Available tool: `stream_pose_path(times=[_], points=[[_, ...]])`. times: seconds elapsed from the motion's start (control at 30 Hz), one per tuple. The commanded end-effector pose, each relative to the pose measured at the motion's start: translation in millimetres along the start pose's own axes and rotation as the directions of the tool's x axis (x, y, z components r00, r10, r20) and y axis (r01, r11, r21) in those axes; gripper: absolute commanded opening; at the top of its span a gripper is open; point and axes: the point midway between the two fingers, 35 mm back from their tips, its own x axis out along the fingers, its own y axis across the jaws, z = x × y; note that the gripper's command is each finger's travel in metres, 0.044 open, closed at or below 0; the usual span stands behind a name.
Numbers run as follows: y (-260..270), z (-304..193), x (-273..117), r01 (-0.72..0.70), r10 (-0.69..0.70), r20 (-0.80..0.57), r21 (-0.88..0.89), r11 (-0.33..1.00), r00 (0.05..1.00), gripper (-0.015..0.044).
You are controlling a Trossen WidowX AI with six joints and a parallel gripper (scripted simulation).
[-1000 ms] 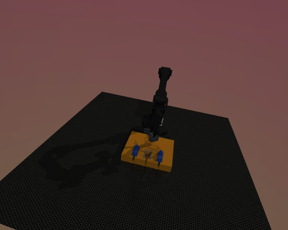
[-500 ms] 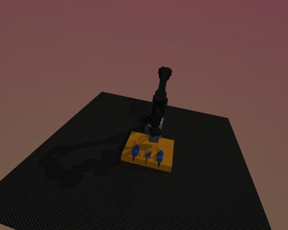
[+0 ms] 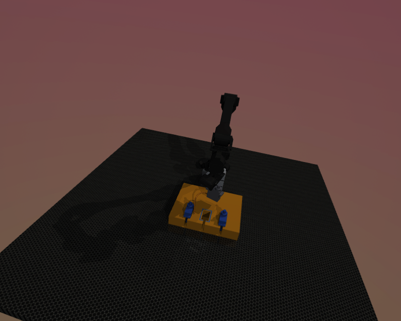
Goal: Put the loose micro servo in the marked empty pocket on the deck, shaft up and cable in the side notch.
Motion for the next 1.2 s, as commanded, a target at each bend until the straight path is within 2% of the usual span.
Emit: stream_pose_path(times=[0.0, 0.37, 0.73, 1.17], points=[[0.1, -0.3, -0.6, 0.002, -0.001, -0.006, 0.154, 0.988, 1.0, 0.0], [0.3, 0.5, -0.6, 0.008, -0.003, -0.011, 0.51, 0.86, 1.0, 0.0], [0.6, 1.3, -0.6, 0.015, -0.004, -0.015, 0.794, 0.608, 1.0, 0.0], [0.7, 1.5, -0.6, 0.017, -0.005, -0.017, 0.861, 0.508, 1.0, 0.0]])
